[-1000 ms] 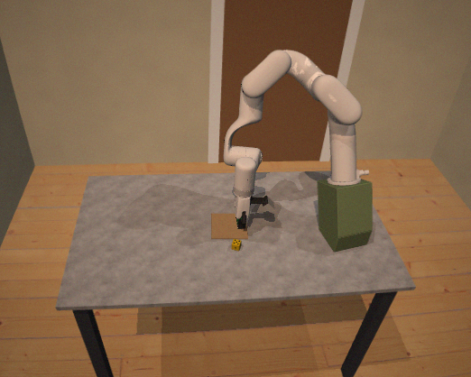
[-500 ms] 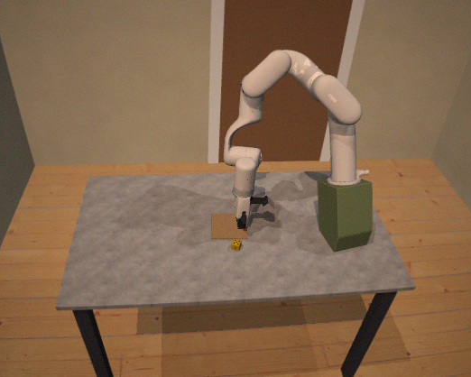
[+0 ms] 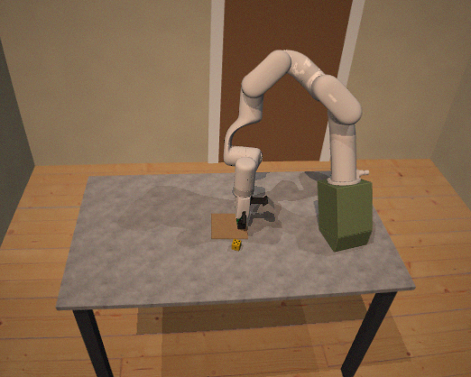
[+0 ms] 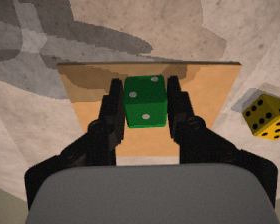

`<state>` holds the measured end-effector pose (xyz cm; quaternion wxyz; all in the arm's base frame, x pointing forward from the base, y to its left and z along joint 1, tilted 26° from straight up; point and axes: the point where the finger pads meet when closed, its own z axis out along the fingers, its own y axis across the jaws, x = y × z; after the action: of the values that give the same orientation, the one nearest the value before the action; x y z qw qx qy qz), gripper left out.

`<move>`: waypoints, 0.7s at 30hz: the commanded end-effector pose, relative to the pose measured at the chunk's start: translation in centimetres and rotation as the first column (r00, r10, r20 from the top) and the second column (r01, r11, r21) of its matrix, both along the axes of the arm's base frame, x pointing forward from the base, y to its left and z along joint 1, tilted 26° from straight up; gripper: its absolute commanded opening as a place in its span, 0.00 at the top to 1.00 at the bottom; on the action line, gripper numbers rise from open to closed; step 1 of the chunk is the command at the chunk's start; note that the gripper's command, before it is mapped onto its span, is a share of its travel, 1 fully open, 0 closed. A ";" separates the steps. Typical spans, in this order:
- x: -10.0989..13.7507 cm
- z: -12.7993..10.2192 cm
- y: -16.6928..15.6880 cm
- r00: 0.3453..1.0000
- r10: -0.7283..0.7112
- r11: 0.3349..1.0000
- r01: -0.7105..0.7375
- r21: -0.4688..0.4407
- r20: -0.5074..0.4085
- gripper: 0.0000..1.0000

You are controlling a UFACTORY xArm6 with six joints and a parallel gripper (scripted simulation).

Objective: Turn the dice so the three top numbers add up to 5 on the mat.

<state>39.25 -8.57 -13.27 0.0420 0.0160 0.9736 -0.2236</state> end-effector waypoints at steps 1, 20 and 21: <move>0.1 0.1 0.0 1.000 0.001 1.000 -0.001 0.000 0.002 0.57; 0.1 0.6 0.3 1.000 0.001 1.000 -0.001 0.000 0.002 0.53; 0.0 0.9 0.4 1.000 0.001 1.000 -0.001 0.000 0.002 0.53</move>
<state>39.18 -8.43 -12.98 0.0416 0.0160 0.9736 -0.2237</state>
